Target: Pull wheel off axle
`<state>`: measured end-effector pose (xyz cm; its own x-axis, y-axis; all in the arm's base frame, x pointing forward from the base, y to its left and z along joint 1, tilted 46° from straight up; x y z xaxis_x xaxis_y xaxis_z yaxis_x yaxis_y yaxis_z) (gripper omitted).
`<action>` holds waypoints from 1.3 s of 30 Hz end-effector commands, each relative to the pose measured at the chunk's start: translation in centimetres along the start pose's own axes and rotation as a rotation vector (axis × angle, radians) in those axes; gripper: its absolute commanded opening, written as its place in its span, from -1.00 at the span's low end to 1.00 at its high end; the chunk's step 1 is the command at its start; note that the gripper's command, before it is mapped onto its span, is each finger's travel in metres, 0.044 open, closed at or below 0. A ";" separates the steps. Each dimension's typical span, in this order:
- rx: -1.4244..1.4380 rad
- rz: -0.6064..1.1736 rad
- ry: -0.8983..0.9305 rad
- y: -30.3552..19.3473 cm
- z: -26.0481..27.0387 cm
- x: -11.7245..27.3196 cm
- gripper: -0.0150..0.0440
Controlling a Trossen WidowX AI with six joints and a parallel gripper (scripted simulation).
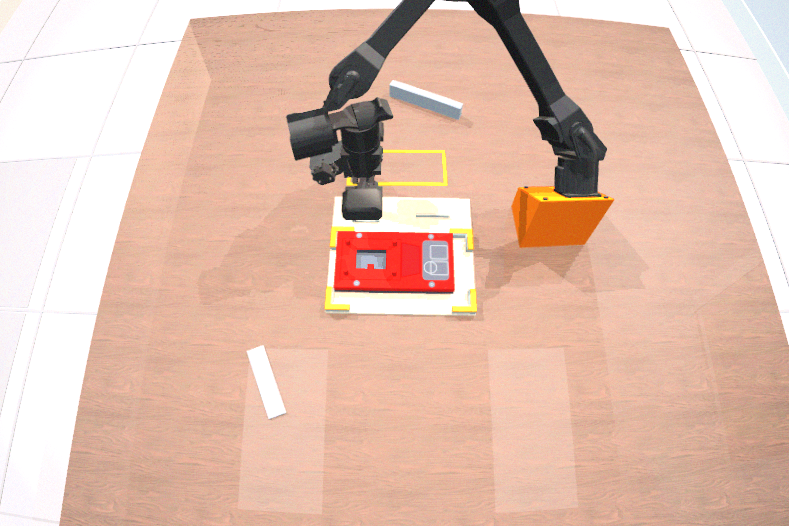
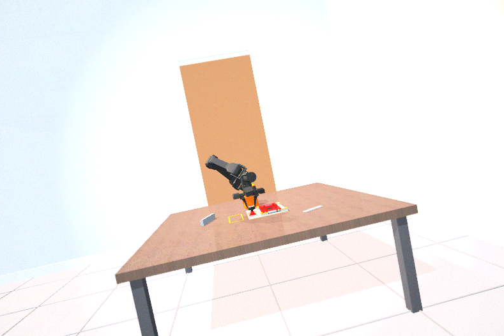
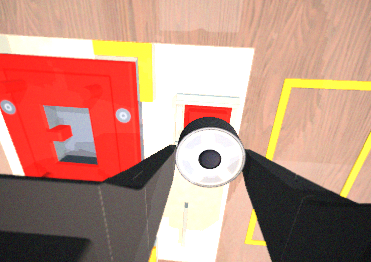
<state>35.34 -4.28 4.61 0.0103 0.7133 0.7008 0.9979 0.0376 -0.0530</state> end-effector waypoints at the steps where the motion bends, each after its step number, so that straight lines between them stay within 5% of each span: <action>1: 0.000 -0.006 0.000 0.1 0.1 0.4 -0.49; 39: 0.002 -0.009 -0.001 0.1 0.1 1.7 -0.49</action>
<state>35.40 -3.16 5.59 0.0022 0.7148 0.6993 0.9977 0.0462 -0.0505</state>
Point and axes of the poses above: the point midway between the two fingers, 35 mm back from their tips, its own x axis back along the fingers, its own z axis across the jaws, y = z × x, the point moved 3 cm from there along x, back along the fingers, and after that the axes turned 9 degrees about x, right-handed, at the moved point
